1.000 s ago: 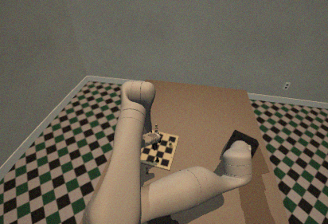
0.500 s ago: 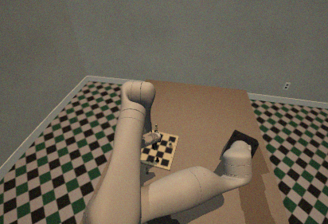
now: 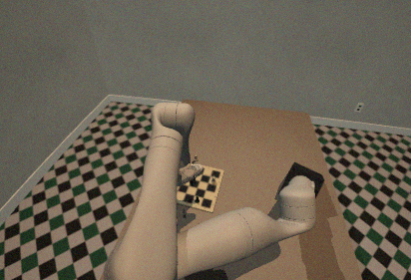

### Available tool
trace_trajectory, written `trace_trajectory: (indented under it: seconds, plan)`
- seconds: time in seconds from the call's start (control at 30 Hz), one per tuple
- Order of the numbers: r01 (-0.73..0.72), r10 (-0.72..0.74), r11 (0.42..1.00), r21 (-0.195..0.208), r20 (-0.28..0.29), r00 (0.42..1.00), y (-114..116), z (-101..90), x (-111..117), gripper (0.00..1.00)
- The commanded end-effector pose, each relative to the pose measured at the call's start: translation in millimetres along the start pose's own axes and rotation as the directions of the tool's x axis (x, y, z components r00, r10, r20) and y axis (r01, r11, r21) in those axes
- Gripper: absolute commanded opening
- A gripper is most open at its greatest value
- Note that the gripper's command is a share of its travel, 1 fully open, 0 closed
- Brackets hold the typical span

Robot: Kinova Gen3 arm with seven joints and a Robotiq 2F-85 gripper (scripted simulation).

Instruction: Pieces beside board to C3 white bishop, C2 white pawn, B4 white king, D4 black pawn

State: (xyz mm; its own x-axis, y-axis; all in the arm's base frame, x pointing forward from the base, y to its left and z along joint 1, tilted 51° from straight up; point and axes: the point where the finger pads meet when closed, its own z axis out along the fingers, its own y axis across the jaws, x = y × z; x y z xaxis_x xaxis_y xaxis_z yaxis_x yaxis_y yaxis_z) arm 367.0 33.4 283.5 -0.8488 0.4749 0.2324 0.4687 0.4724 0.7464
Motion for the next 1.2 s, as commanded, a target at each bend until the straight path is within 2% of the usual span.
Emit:
trace_trajectory:
  seconds: [0.0,0.4,0.47,0.57,0.77,0.97,1.03,1.17]
  plan:
    - [0.029,-0.029,1.0,-0.002,0.002,1.0,0.0,-0.6,-0.4,1.0]
    - [0.279,-0.279,0.96,-0.002,0.002,0.96,-0.7,2.9,-0.8,1.0]
    - [0.279,-0.279,0.96,-0.002,0.002,0.96,-0.7,2.9,-0.8,1.0]
    - [0.354,-0.354,0.935,-0.002,0.001,0.935,-0.9,3.9,-0.9,1.0]
    - [0.51,-0.51,0.86,-0.002,0.001,0.86,-1.2,6.2,-1.1,1.0]
    - [0.665,-0.665,0.747,-0.003,0.001,0.747,-1.6,8.8,-1.3,1.0]
    - [0.665,-0.665,0.747,-0.003,0.001,0.747,-1.6,8.8,-1.3,1.0]
    - [0.76,-0.76,0.649,-0.003,0.002,0.649,-1.8,10.6,-1.4,1.0]
